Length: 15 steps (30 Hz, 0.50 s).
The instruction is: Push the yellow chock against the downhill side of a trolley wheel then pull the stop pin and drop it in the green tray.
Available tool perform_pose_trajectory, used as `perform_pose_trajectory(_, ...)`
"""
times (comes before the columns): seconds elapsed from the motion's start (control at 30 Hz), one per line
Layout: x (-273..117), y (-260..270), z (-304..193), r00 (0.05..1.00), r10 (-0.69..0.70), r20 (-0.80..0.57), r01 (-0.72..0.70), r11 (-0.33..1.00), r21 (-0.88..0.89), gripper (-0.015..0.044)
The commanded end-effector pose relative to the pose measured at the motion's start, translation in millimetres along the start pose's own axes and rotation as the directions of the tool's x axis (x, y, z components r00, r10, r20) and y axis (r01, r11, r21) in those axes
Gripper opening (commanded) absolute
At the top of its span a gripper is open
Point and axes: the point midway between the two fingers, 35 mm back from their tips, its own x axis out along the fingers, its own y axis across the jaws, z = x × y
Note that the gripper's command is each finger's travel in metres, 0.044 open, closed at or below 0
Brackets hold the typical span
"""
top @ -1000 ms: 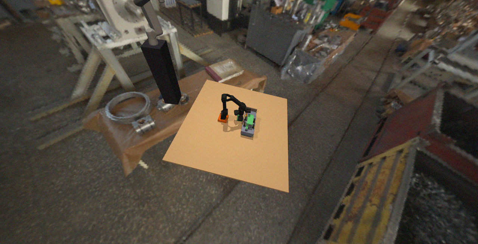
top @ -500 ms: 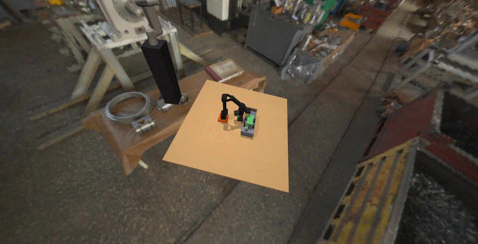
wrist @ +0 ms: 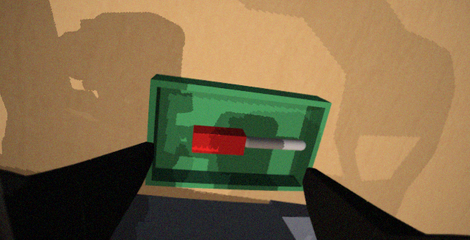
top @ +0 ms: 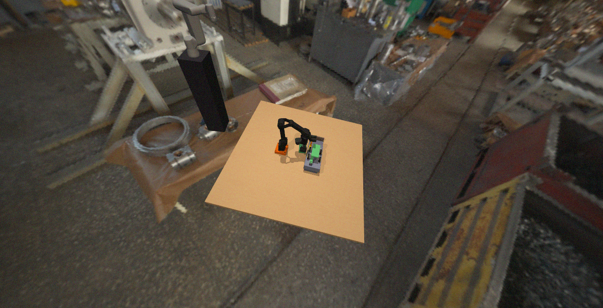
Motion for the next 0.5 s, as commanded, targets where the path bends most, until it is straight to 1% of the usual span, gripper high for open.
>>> perform_pose_trajectory(0.0,-12.7,-2.5,-0.9,1.0,-0.004,-0.007,0.004,1.0,-0.006,0.044)
perform_pose_trajectory(0.47,-56.5,-10.3,-1.6,1.0,-0.004,-0.007,0.004,1.0,-0.006,0.044)
